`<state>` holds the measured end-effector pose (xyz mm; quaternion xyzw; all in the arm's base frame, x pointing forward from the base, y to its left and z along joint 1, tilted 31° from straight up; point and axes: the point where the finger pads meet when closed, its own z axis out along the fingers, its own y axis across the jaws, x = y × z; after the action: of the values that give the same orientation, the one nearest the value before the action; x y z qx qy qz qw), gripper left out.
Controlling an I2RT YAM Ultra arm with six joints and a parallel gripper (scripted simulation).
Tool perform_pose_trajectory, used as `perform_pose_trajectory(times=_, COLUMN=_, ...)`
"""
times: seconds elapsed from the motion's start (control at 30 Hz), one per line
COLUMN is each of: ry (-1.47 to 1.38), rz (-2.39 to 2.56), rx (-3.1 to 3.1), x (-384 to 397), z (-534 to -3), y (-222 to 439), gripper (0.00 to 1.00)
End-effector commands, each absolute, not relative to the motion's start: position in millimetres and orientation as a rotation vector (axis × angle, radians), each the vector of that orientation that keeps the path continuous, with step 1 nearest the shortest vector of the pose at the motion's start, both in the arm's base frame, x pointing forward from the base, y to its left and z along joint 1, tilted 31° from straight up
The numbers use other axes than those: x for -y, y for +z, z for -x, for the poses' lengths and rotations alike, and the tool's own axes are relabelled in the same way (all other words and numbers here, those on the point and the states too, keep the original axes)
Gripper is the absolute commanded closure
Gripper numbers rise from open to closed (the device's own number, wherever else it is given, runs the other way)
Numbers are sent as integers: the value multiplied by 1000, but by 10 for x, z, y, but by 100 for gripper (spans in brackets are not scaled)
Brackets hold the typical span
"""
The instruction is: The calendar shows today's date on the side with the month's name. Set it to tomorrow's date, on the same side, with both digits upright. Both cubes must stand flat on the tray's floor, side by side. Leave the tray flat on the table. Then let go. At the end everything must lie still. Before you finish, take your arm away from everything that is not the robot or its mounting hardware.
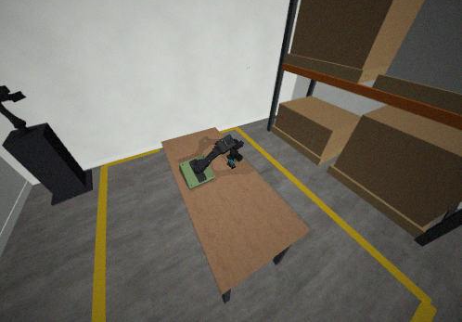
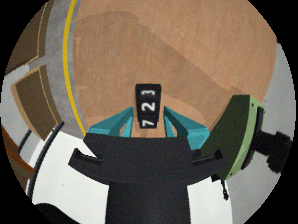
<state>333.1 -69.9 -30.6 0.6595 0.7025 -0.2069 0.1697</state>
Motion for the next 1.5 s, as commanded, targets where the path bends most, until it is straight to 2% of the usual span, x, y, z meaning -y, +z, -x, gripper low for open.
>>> perform_pose_trajectory(times=0.0, ry=-579, rz=-1865, rx=-1992, x=691, z=-3354, y=-275, gripper=53)
perform_pose_trajectory(times=1.47, ry=-580, rz=-1865, rx=-1991, x=846, z=-3346, y=-530, gripper=53)
